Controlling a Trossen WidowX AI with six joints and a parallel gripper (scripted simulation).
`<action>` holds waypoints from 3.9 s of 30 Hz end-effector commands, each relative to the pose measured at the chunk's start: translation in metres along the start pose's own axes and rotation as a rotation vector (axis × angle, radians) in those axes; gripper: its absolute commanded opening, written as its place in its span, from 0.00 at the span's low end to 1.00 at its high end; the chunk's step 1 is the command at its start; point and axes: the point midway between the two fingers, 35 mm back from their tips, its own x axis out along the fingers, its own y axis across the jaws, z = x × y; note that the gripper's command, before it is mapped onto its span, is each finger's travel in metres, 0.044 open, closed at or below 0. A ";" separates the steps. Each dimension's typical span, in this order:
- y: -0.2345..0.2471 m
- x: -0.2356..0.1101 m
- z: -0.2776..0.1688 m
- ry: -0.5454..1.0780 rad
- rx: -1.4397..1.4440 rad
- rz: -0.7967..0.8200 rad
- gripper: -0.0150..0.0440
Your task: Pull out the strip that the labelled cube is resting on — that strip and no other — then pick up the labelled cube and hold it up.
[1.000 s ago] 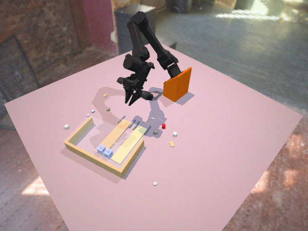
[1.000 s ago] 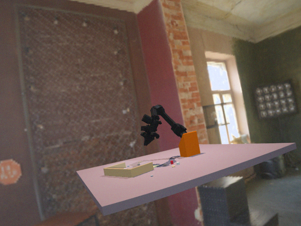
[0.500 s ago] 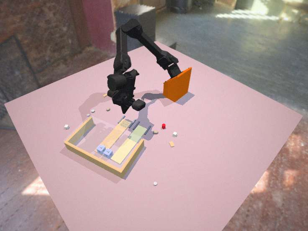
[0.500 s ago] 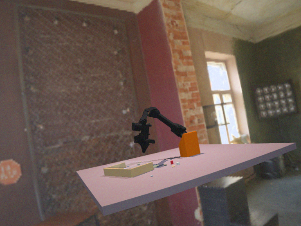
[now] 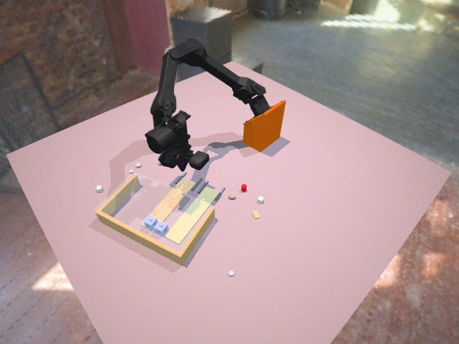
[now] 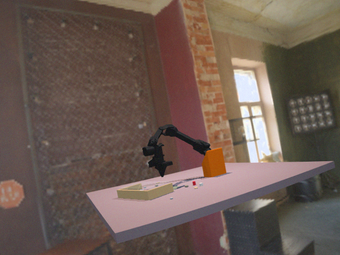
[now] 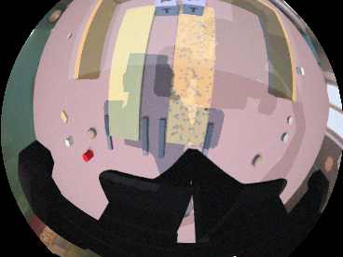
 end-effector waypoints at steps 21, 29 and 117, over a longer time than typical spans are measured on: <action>0.001 0.036 0.003 0.008 0.001 0.006 0.25; 0.001 0.049 0.003 0.008 0.000 0.006 0.25; 0.002 0.073 -0.046 0.012 -0.002 0.003 0.25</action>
